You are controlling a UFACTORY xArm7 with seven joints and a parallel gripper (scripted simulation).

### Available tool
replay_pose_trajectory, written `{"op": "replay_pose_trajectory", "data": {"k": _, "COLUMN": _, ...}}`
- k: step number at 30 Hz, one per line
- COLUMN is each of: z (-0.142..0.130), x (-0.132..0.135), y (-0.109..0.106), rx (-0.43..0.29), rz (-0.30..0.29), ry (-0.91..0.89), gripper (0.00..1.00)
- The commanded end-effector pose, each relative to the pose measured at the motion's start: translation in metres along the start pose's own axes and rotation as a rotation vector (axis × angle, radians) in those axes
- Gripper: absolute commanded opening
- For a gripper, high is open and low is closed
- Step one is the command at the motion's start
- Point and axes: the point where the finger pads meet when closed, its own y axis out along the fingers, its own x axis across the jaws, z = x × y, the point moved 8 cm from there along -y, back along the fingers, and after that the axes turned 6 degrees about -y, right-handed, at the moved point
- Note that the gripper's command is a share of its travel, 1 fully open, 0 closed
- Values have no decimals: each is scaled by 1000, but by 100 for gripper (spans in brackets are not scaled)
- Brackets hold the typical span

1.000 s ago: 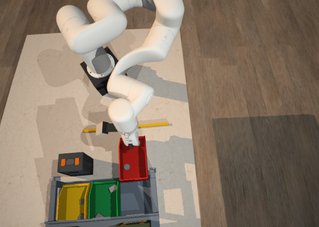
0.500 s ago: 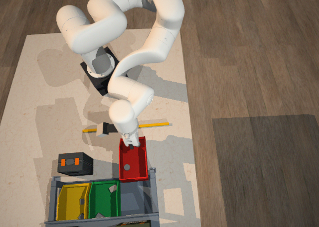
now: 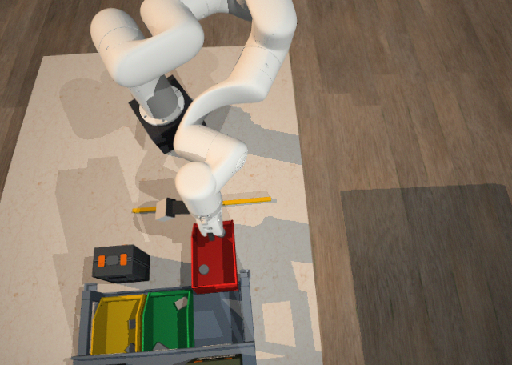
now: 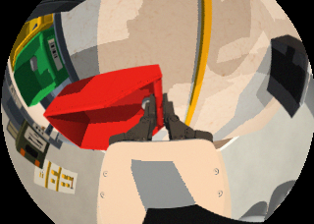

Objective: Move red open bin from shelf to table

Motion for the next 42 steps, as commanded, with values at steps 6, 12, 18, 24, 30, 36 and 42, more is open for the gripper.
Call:
{"op": "replay_pose_trajectory", "data": {"k": 6, "z": 0, "x": -1, "y": -1, "rx": -1, "rz": 3, "ry": 0, "gripper": 100}}
{"op": "replay_pose_trajectory", "data": {"k": 12, "z": 0, "x": -1, "y": -1, "rx": -1, "rz": 3, "ry": 0, "gripper": 100}}
{"op": "replay_pose_trajectory", "data": {"k": 18, "z": 0, "x": -1, "y": -1, "rx": -1, "rz": 3, "ry": 0, "gripper": 100}}
{"op": "replay_pose_trajectory", "data": {"k": 24, "z": 0, "x": -1, "y": -1, "rx": -1, "rz": 3, "ry": 0, "gripper": 100}}
{"op": "replay_pose_trajectory", "data": {"k": 30, "z": 0, "x": -1, "y": -1, "rx": -1, "rz": 3, "ry": 0, "gripper": 100}}
{"op": "replay_pose_trajectory", "data": {"k": 36, "z": 0, "x": -1, "y": -1, "rx": -1, "rz": 3, "ry": 0, "gripper": 100}}
{"op": "replay_pose_trajectory", "data": {"k": 42, "z": 0, "x": -1, "y": -1, "rx": -1, "rz": 3, "ry": 0, "gripper": 100}}
